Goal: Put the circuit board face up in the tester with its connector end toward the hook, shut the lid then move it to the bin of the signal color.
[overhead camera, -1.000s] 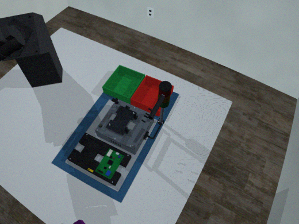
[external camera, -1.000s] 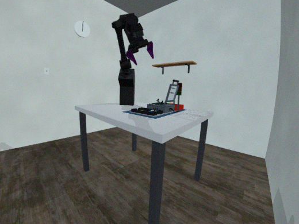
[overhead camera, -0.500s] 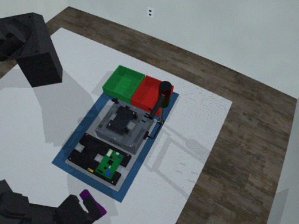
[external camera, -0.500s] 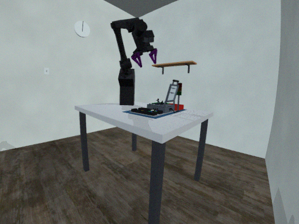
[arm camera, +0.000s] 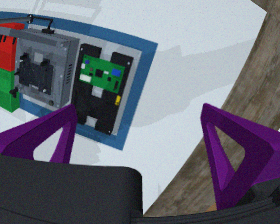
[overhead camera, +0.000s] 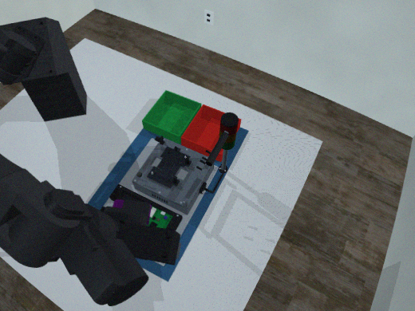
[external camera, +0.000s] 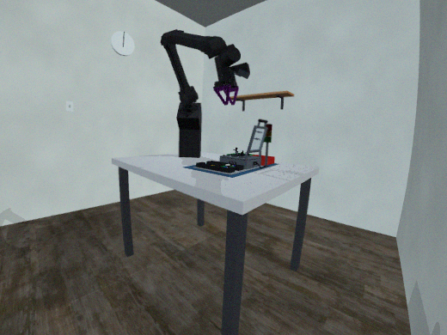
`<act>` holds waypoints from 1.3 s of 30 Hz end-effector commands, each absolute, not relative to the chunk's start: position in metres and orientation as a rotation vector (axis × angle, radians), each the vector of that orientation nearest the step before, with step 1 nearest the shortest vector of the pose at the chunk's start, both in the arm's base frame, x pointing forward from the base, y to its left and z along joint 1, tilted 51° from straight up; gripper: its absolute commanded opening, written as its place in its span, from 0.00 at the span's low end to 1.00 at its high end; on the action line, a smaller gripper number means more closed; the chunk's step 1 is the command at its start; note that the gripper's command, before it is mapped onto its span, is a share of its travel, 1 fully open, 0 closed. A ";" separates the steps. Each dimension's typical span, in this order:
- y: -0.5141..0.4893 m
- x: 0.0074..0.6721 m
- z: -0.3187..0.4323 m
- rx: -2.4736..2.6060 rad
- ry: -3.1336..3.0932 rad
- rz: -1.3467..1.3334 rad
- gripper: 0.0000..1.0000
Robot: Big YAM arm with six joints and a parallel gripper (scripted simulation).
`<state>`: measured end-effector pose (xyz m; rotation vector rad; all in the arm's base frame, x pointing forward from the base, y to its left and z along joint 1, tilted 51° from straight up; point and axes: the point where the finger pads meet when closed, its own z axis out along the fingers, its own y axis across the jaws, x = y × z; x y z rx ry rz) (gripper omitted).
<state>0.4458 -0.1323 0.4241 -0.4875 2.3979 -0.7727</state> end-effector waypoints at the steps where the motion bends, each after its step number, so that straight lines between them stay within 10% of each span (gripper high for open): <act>1: -0.114 0.447 0.418 -0.744 2.369 -0.841 1.00; 39: -0.048 0.391 0.335 -2.035 2.046 -1.410 0.92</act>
